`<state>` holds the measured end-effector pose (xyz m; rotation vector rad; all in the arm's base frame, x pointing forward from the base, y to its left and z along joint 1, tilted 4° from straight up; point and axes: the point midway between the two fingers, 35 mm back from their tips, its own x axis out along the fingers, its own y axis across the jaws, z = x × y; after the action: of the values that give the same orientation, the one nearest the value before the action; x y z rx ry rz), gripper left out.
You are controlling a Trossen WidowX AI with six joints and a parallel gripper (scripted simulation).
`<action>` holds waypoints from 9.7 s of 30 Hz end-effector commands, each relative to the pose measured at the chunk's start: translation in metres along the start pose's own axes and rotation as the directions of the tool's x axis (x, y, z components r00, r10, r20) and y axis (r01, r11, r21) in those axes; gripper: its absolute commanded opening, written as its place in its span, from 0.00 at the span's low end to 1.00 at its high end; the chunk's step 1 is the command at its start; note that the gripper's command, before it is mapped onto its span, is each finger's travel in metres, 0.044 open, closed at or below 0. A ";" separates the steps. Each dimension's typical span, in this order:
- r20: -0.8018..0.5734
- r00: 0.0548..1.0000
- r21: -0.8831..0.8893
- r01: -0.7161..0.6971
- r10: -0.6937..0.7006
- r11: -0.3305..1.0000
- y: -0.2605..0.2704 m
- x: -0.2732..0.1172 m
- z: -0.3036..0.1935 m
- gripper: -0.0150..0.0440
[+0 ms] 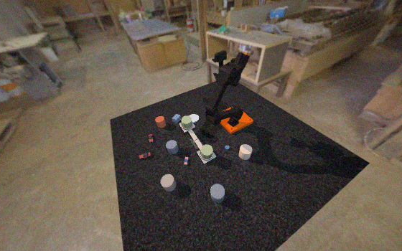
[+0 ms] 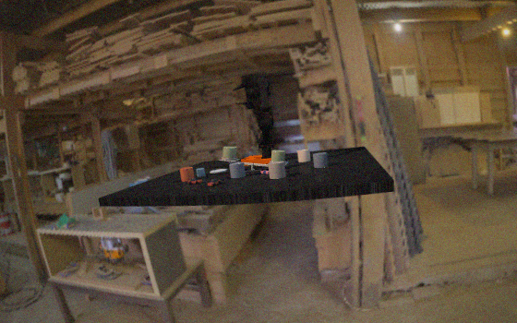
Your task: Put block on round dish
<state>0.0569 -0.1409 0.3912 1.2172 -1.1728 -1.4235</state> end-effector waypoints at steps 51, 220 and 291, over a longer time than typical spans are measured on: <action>-0.726 0.605 -0.621 -0.375 -0.326 0.688 -0.071 -0.013 -0.038 1.00; -0.091 0.062 -0.996 0.005 -0.994 0.091 -0.341 -0.206 -0.265 0.91; -0.092 0.062 -0.996 0.005 -0.994 0.092 -0.267 -0.213 -0.267 0.25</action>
<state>0.3268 0.0741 0.1278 1.3477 1.1783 -1.2791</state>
